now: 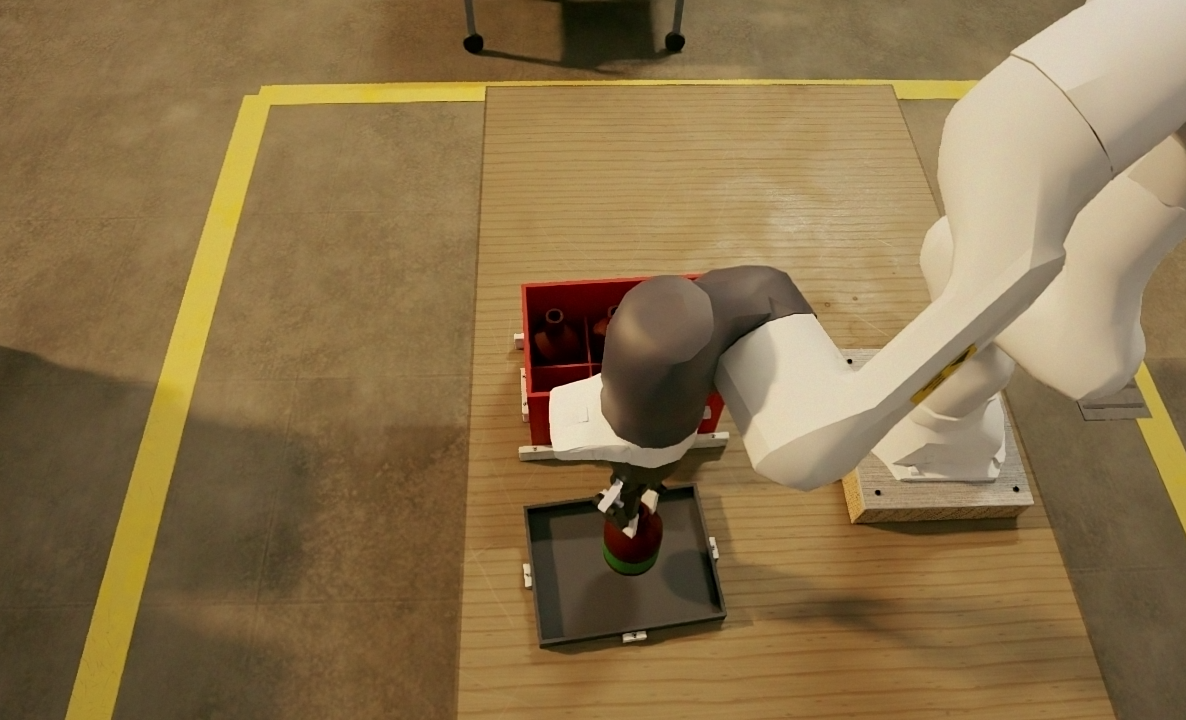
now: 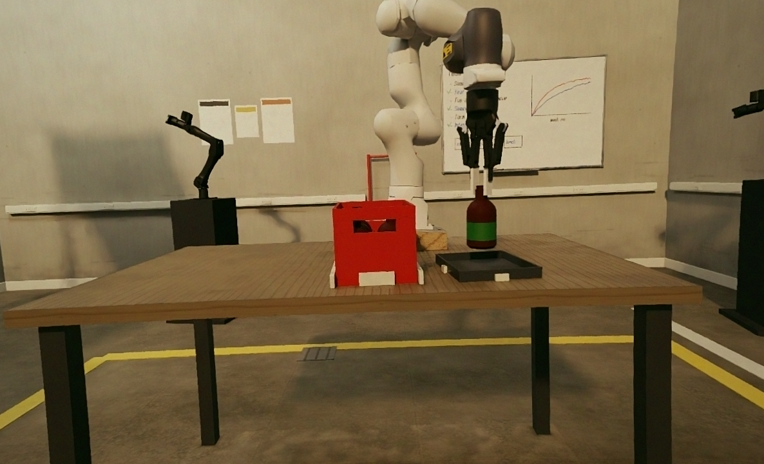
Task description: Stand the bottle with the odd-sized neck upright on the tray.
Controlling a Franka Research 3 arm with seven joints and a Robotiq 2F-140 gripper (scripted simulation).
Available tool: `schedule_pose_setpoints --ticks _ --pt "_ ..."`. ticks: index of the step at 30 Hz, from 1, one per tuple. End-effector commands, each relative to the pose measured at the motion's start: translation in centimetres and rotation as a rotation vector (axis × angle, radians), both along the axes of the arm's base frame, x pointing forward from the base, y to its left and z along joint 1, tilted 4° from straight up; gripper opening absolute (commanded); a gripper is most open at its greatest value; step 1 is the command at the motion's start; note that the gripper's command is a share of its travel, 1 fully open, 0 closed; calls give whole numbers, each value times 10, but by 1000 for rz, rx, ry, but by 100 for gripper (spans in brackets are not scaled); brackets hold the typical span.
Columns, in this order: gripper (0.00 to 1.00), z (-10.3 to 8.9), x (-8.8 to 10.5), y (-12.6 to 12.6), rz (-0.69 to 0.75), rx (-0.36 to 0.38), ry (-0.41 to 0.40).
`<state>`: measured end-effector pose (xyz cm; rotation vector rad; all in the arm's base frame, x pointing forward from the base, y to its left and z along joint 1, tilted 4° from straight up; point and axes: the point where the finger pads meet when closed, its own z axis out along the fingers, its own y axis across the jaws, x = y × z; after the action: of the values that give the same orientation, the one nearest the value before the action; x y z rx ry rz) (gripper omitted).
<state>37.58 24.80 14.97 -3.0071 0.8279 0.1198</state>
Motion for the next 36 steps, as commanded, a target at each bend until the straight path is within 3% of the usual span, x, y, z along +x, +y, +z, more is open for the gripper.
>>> schedule_pose_setpoints --ticks 1,16,36 --pt "10 -1 7 5 5 16 -19" --pt "10 -24 5 6 5 16 -19" --pt "10 -27 5 7 5 16 -19"
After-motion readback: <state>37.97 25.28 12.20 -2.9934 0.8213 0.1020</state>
